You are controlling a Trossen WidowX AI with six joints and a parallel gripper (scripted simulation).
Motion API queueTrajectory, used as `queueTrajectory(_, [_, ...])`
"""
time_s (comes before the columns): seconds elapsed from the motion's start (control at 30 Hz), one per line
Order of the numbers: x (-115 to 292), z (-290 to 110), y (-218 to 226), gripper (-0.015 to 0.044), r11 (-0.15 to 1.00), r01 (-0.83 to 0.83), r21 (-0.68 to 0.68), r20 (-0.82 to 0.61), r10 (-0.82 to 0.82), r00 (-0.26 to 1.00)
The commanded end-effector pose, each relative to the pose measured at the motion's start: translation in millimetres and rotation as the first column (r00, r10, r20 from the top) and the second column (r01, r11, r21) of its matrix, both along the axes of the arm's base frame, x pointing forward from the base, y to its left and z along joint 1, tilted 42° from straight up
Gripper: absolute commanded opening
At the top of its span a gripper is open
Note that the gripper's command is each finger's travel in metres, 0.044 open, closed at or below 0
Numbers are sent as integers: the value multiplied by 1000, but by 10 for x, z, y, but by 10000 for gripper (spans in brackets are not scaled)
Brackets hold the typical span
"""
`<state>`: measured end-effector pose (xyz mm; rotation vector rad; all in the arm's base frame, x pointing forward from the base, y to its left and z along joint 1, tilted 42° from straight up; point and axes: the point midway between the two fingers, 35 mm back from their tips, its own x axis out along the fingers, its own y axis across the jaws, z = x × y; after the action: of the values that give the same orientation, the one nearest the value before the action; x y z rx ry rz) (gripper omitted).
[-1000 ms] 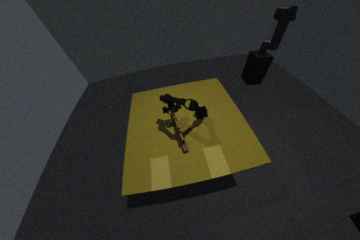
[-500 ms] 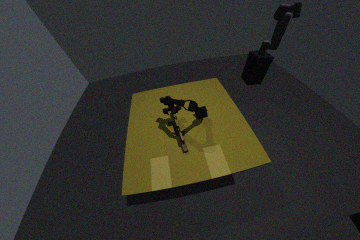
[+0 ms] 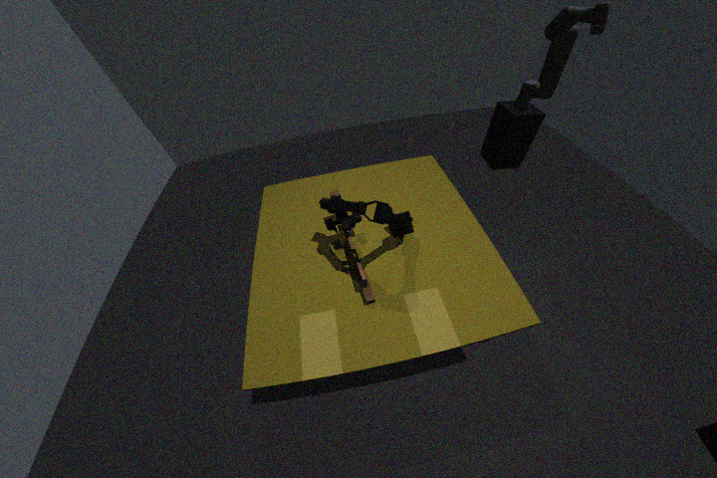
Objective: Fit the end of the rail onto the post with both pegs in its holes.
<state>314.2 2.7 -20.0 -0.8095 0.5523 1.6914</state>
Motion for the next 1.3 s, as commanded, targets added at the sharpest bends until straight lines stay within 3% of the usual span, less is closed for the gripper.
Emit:
queueTrajectory(0.0, [-30, -53, 62, 440, 1000, 2, 5, -7, -2, 1000])
queueTrajectory(0.23, [-52, -116, 122, 440, 1000, 1, 6, -7, -1, 1000])
queueTrajectory(0.73, [-52, -116, 122, 46, 1000, 1, 6, -7, -1, 1000])
queueTrajectory(0.97, [-52, -116, 122, 0, 1000, 1, 6, -7, -1, 1000])
queueTrajectory(1.27, [-52, -116, 122, 0, 1000, 1, 6, -7, -1, 1000])
